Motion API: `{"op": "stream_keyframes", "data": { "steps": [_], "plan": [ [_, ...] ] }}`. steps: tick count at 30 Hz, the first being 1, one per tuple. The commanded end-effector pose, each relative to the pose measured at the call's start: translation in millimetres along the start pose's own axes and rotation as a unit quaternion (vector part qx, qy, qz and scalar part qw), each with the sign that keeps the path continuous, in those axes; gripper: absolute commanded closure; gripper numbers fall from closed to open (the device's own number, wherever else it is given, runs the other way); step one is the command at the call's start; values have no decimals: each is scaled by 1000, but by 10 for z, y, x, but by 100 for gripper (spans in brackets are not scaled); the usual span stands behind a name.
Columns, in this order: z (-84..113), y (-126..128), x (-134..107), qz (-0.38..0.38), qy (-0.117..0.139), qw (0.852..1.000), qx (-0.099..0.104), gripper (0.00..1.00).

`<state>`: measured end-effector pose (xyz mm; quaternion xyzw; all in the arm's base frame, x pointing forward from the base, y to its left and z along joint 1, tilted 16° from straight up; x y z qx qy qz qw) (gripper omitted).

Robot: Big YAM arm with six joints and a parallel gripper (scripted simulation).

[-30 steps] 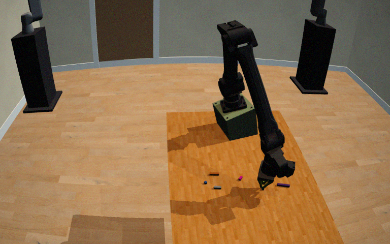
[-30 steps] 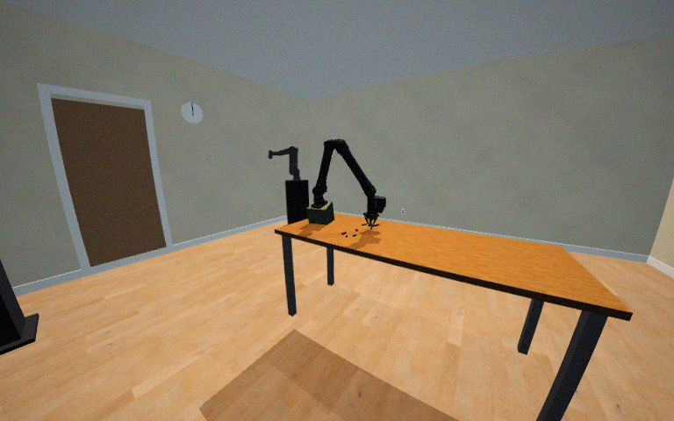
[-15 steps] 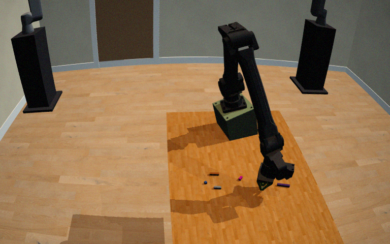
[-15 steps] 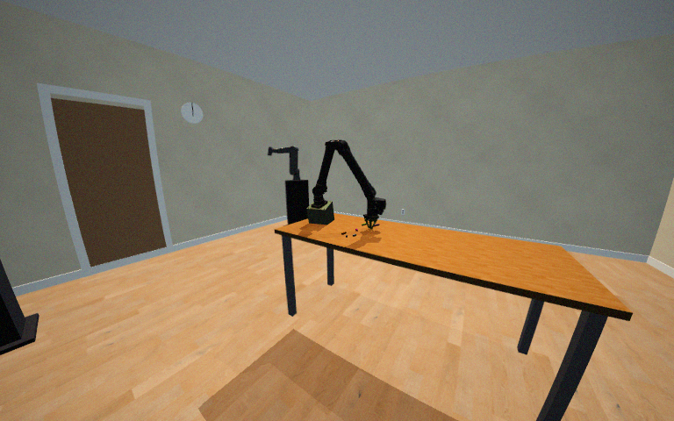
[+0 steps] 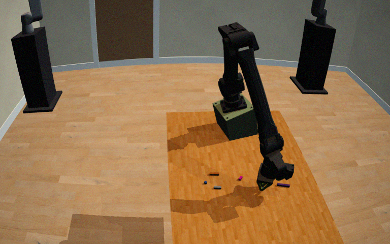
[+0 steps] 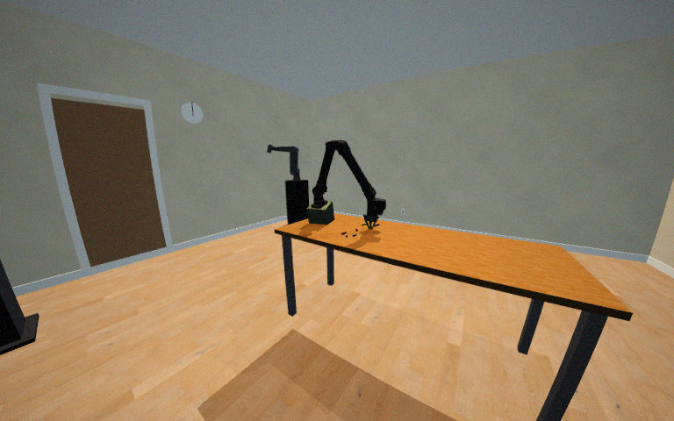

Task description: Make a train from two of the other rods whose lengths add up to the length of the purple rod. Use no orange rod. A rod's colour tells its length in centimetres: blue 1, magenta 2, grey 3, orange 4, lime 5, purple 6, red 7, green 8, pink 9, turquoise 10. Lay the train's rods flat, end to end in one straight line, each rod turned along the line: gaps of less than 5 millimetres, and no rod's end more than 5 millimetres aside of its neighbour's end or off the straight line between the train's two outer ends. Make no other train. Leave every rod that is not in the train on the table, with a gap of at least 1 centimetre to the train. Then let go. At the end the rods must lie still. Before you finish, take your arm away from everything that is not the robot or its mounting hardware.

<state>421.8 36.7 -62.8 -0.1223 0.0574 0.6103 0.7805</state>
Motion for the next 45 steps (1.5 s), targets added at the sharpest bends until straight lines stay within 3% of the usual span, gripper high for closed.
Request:
{"op": "stream_keyframes", "data": {
  "steps": [1, 28, 29, 45],
  "plan": [
    [57, -219, 62, 0, -10, 1000, -22, 77],
    [57, -219, 62, 0, -10, 1000, -22, 77],
    [57, -219, 62, 0, -10, 1000, -22, 96],
    [57, -219, 62, 0, -10, 1000, -22, 96]
  ]
}}
Point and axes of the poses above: the point where the finger pads meet when closed, its own z axis back along the fingers, its own y axis across the jaws, x = y × z, the point moved 6 cm from there along z, back along the fingers, and after that the axes turned 9 degrees about z, right-handed, at the moved point
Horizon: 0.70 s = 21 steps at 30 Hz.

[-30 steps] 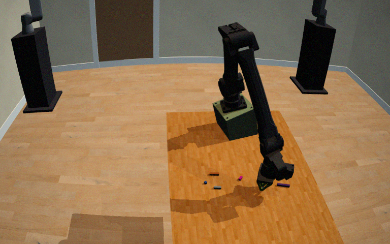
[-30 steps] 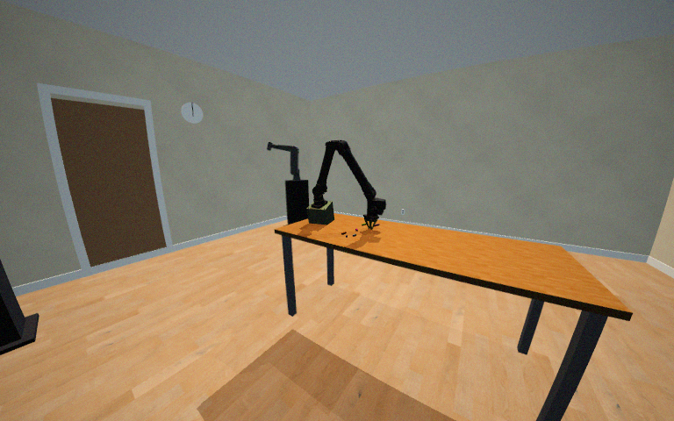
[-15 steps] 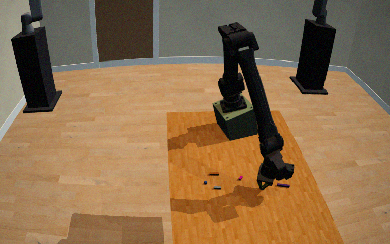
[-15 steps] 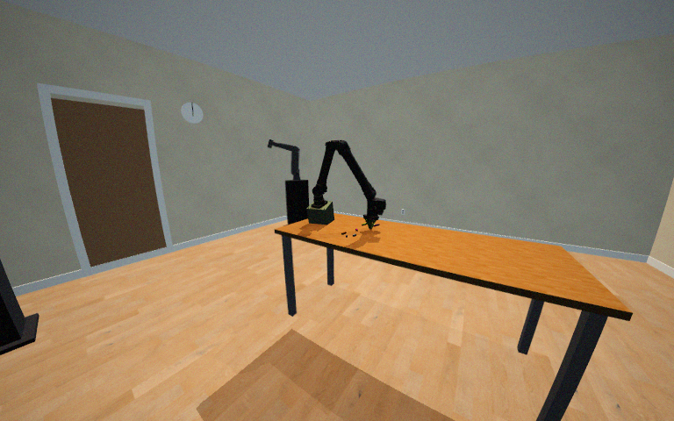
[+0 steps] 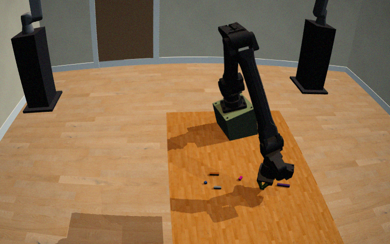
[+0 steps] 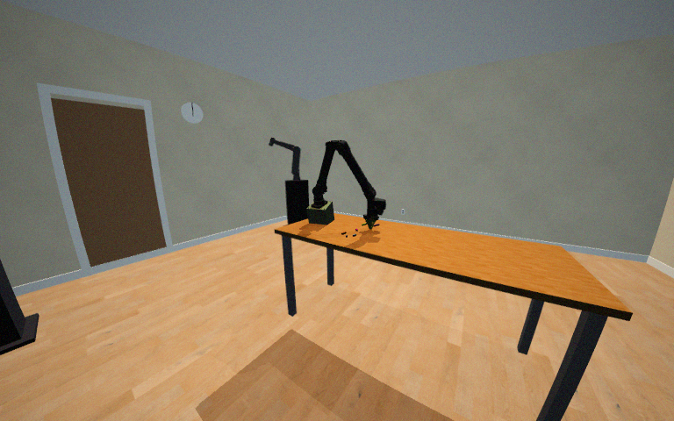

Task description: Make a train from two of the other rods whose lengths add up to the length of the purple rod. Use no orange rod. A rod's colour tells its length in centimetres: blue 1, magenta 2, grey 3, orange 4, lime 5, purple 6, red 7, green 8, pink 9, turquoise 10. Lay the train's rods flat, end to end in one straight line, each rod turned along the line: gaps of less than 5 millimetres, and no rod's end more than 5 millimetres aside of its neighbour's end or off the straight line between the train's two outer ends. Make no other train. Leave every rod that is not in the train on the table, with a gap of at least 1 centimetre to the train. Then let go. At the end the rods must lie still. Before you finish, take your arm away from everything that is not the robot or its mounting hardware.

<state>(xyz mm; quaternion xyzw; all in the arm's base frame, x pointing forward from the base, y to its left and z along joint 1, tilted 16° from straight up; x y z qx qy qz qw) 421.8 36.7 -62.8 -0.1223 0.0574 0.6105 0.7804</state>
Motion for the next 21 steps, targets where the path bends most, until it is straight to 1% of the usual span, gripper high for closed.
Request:
{"op": "stream_keyframes", "data": {
  "steps": [1, 18, 19, 21],
  "plan": [
    [57, -219, 62, 0, -10, 1000, -22, 96],
    [62, -220, 62, 0, -10, 1000, -22, 96],
    [94, -226, 62, 0, -10, 1000, -23, 96],
    [236, -241, 77, 3, -13, 1000, -28, 96]
  ]
}}
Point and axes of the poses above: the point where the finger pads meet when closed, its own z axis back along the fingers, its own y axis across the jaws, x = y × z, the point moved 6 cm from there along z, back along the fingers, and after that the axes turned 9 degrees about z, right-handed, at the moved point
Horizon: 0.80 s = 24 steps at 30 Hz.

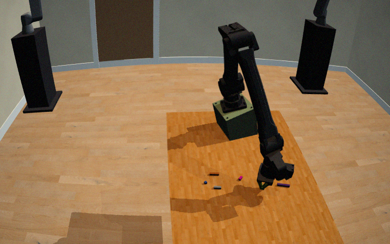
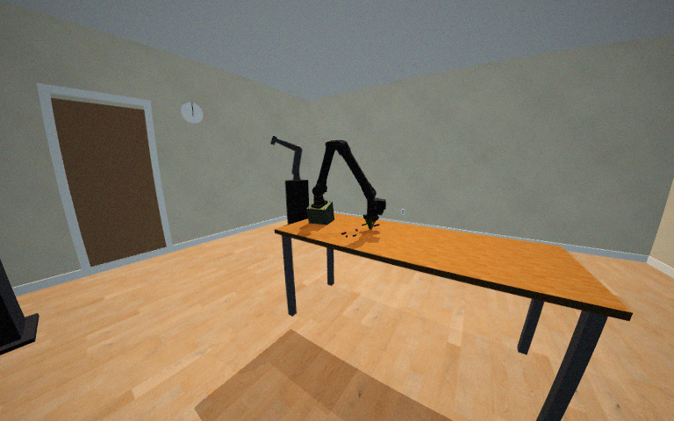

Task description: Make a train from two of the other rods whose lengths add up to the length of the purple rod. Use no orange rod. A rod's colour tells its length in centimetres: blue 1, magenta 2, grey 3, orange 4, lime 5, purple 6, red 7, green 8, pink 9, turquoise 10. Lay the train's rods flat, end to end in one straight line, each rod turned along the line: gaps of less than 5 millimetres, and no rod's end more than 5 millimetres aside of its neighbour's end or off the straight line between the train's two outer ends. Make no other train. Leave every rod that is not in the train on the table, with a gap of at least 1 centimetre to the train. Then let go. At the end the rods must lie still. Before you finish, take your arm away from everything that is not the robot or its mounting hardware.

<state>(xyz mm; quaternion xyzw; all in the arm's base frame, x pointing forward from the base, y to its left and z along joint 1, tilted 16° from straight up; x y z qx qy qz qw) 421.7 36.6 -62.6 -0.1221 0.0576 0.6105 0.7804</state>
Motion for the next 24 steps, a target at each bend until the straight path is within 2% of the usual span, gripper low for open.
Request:
{"op": "stream_keyframes", "data": {
  "steps": [1, 6, 8, 14, 18, 19, 20, 22, 23, 24],
  "plan": [
    [272, -231, 110, 3, -13, 999, -30, 96],
    [553, -228, 117, -4, -15, 999, -31, 96],
    [553, -228, 117, -4, -15, 999, -31, 96],
    [1025, -225, 113, -5, -16, 999, -33, 96],
    [1226, -222, 111, -5, -17, 999, -34, 96],
    [1243, -229, 92, -7, -17, 999, -33, 96],
    [1139, -219, 60, -10, -10, 1000, -21, 96],
    [1087, -217, 35, -12, -7, 1000, -15, 96],
    [1016, -87, 11, -7, -1, 1000, -3, 96],
    [1016, -87, 11, -7, -1, 1000, -3, 96]
  ]
}}
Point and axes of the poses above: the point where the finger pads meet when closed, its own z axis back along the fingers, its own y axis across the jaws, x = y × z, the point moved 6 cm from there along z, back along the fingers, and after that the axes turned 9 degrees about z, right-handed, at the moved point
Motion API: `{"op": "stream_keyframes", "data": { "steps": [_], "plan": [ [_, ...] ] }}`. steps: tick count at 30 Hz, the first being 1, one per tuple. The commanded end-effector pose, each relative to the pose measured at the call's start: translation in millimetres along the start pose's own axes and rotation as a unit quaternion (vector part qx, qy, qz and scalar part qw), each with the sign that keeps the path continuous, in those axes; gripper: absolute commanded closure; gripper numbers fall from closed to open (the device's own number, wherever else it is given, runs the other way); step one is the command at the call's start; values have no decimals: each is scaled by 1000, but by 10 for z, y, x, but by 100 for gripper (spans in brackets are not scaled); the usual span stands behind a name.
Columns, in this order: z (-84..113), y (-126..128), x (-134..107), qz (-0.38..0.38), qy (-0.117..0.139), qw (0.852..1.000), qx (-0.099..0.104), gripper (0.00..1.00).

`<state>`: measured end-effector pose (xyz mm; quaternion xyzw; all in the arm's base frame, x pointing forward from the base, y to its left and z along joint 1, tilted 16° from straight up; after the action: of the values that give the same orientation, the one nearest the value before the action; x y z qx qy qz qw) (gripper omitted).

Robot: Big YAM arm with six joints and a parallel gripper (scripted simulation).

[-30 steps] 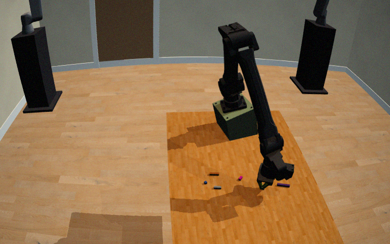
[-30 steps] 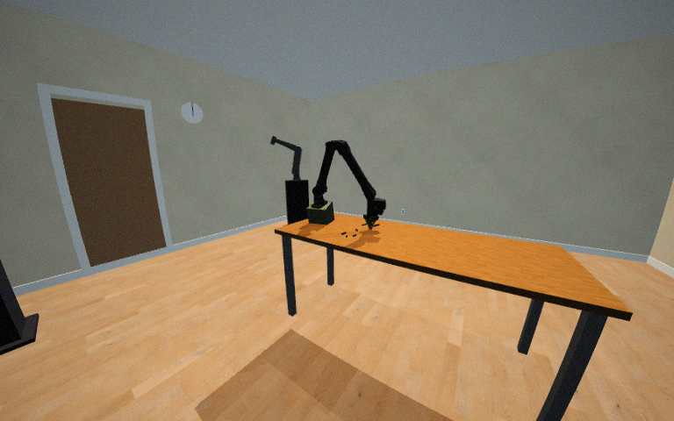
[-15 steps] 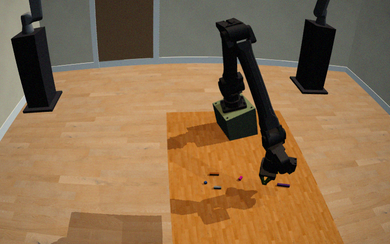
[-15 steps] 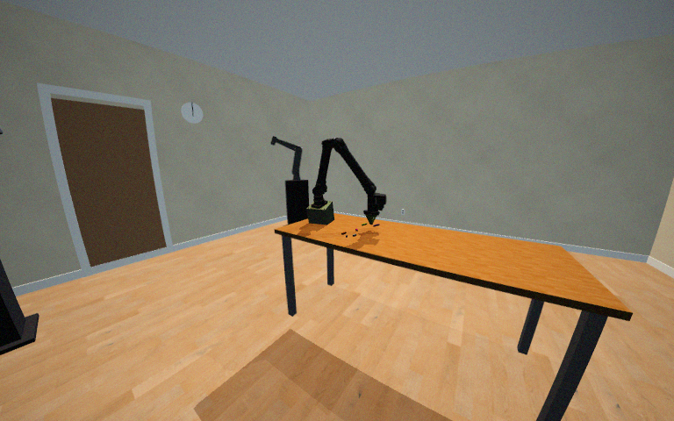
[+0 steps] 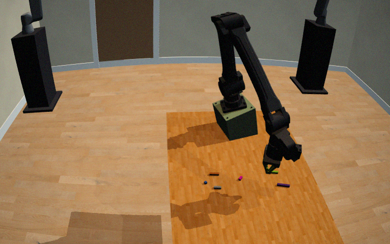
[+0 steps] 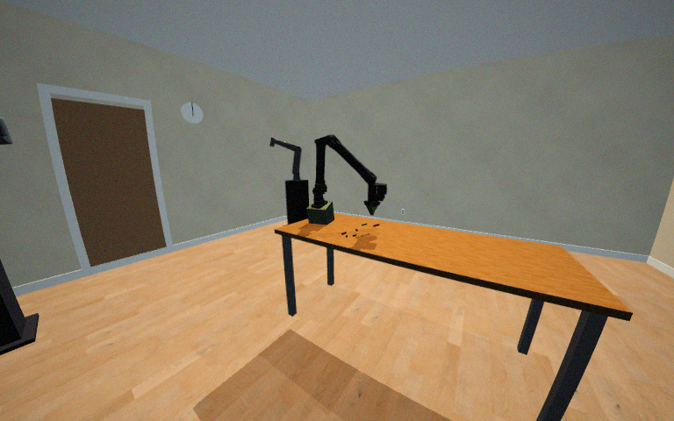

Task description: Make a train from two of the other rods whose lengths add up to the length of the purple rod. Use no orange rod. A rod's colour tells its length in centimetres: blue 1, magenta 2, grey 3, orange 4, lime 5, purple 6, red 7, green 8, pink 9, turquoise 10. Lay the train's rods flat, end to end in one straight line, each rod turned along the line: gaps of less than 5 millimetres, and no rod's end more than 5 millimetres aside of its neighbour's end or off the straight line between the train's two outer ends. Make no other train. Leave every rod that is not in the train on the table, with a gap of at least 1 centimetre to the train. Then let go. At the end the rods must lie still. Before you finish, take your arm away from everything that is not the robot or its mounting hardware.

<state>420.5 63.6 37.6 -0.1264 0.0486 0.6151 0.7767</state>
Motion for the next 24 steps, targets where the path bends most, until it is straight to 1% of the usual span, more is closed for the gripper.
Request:
{"op": "stream_keyframes", "data": {
  "steps": [1, 3, 5, 7, 8, 12, 14, 18, 19, 23, 24],
  "plan": [
    [-21, -37, 0, -11, 4, 1000, 7, 96],
    [-37, -6, 10, -9, 4, 1000, 7, 96],
    [31, -31, 1, -11, 0, 1000, -1, 96],
    [52, -14, -35, -14, -1, 1000, -3, 96],
    [74, -30, -89, -6, -5, 1000, -11, 96],
    [67, 270, -436, 18, -4, 1000, -11, 96],
    [61, 361, -527, 25, -4, 1000, -11, 96],
    [60, 366, -531, 25, -4, 1000, -11, 96],
    [80, 239, -371, 37, -7, 999, -18, 96],
    [79, 250, -375, 38, -6, 999, -15, 96],
    [59, 229, -445, 29, -5, 999, -13, 96]
  ]
}}
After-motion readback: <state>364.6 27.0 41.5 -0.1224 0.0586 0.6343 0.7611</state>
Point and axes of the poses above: the point where the finger pads meet when closed, its own z axis back along the fingers, its own y axis across the jaws, x = y × z, the point moved 6 cm from there along z, back along the fingers, and after that the axes turned 9 degrees about z, right-handed, at the moved point
